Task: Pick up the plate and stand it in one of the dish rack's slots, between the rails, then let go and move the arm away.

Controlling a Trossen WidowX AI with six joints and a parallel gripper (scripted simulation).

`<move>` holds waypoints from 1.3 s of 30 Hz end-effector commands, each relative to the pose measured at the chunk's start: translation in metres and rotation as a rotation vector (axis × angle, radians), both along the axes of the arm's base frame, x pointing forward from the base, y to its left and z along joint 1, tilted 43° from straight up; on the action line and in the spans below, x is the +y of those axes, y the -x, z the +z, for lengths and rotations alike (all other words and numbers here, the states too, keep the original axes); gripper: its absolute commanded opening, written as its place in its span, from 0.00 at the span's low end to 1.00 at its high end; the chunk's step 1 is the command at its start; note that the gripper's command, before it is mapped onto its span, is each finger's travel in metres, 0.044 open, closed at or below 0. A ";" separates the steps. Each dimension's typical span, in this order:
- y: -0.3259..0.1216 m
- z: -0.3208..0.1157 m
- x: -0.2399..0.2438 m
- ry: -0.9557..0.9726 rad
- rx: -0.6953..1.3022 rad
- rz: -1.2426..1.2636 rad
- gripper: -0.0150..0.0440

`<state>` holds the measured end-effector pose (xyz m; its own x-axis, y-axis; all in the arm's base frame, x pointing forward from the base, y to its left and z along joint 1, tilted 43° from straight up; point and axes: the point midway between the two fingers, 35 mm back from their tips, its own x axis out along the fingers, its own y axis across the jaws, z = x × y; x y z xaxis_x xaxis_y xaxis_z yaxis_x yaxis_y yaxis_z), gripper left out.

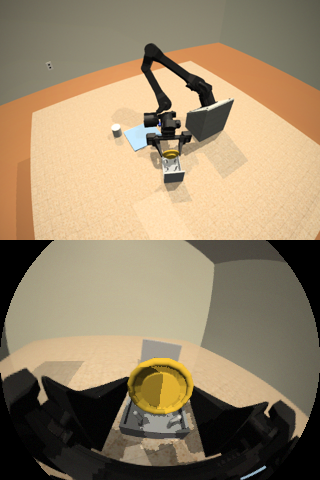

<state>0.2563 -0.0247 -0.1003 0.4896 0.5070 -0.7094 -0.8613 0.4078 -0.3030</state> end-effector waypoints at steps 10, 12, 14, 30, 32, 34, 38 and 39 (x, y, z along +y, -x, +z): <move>0.000 0.000 0.001 -0.001 0.001 0.000 0.39; 0.000 0.000 0.001 -0.001 0.001 0.000 0.48; 0.000 0.000 0.001 -0.001 0.001 0.000 0.57; 0.000 0.000 0.001 -0.001 0.001 0.000 0.93; -0.002 0.006 0.005 0.001 0.004 0.002 0.93; -0.008 0.021 0.016 0.004 0.009 0.004 0.93; -0.014 0.053 0.045 0.002 0.013 0.006 0.93; -0.014 0.061 0.052 0.000 0.012 0.006 0.93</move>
